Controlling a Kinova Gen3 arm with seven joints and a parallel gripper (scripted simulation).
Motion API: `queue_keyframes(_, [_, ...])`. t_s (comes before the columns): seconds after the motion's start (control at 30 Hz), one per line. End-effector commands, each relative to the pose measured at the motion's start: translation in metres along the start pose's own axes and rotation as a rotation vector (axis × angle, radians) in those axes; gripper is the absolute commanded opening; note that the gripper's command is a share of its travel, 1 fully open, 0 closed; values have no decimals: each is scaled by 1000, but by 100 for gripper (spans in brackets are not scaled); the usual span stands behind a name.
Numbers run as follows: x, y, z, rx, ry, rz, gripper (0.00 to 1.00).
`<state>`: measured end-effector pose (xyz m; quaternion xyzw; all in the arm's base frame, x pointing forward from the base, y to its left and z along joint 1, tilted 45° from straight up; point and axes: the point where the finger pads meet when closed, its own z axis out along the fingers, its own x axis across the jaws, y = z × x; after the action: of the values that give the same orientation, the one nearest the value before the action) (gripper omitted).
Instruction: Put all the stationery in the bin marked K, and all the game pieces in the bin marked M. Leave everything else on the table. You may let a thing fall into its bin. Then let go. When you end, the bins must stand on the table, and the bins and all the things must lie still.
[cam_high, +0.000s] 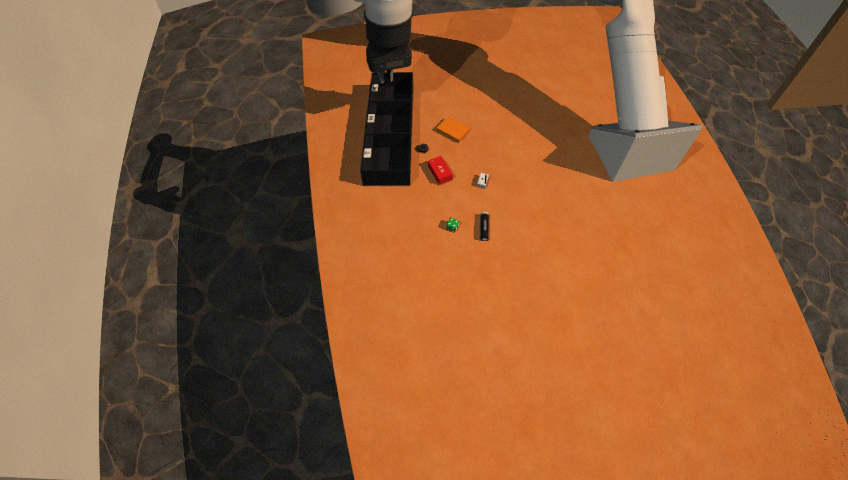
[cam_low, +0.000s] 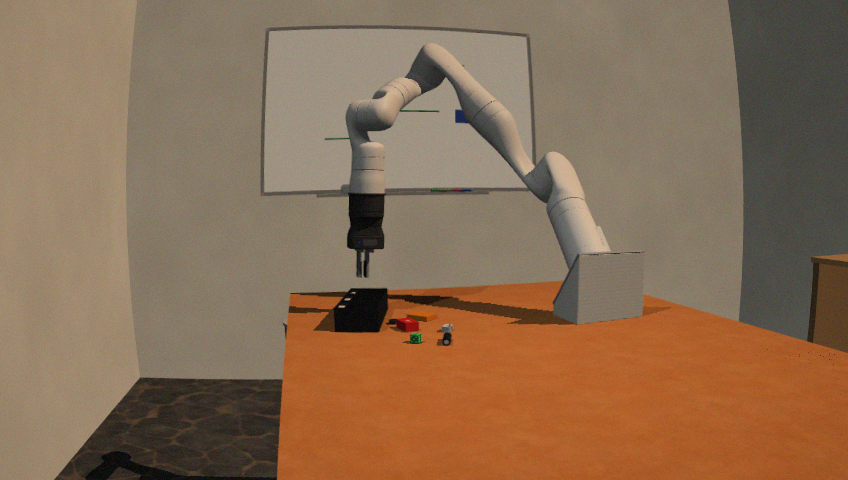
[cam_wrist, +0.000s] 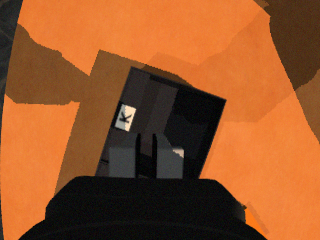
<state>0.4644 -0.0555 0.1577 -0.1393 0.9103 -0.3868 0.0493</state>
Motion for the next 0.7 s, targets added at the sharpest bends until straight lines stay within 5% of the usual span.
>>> queue_keyframes(0.0, [1, -5, 3, -18, 23, -154, 31])
queue_keyframes(0.67, [1, -5, 3, -29, 16, -1027, 31])
